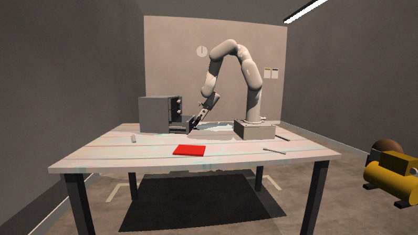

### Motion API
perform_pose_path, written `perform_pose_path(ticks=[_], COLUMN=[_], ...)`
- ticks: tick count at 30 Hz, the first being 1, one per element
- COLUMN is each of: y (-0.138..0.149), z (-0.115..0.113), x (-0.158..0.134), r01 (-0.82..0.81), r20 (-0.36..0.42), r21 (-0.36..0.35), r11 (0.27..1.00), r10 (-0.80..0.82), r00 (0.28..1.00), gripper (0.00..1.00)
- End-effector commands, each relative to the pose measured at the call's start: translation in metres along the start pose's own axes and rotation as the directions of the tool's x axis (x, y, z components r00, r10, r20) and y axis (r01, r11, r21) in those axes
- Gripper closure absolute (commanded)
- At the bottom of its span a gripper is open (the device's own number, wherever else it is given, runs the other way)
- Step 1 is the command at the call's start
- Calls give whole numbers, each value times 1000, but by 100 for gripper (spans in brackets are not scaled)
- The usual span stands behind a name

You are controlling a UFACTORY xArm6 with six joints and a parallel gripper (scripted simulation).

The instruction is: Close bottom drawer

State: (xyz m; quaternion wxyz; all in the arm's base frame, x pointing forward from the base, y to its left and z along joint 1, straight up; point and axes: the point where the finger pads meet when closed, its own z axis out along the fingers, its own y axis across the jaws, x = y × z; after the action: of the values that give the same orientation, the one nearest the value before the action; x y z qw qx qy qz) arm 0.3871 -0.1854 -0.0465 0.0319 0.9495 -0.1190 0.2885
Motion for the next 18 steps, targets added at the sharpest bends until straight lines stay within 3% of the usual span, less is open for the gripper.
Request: perform_pose_path(ticks=[1,18], y=[0,0], z=[0,7], x=[2,13], r01=[1,1], r20=[-15,-15], r21=[-9,-9], r11=[1000,1000], r10=[-1,-1], r00=[1000,1000], gripper=[100,100])
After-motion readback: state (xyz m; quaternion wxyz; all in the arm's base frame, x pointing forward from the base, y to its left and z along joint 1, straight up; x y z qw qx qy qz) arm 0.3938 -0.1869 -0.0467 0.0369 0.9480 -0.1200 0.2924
